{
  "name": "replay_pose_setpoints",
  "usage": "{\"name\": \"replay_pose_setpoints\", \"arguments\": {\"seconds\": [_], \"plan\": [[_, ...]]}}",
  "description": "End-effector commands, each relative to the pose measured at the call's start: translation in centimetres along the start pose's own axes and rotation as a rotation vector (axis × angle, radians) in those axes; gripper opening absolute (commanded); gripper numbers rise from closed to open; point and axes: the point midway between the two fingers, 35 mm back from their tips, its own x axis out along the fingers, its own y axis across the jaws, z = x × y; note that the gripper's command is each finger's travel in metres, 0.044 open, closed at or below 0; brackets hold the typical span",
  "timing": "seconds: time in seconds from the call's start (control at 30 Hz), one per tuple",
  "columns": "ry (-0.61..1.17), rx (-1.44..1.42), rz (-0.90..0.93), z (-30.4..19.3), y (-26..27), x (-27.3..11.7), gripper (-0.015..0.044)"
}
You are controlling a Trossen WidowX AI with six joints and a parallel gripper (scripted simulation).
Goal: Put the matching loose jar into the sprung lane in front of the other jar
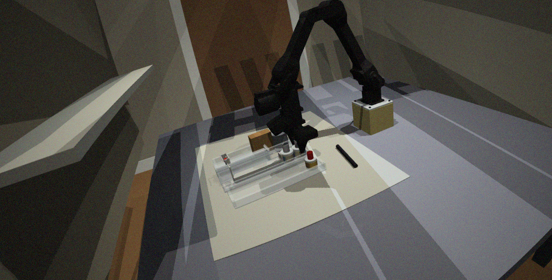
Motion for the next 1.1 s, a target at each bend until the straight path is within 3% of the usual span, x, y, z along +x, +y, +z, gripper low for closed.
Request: {"name": "replay_pose_setpoints", "arguments": {"seconds": [0.0, 0.17, 0.7, 1.07], "plan": [[0.0, 0.004, 0.0, 0.0, 0.0, 0.0, 0.0184], [0.0, 0.004, 0.0, 0.0, 0.0, 0.0, 0.0301], [0.0, 0.004, 0.0, -0.1, 0.0, -2.0, 0.0301], [0.002, 0.004, 0.0, -3.4, 0.0, -2.2, 0.0301]]}}
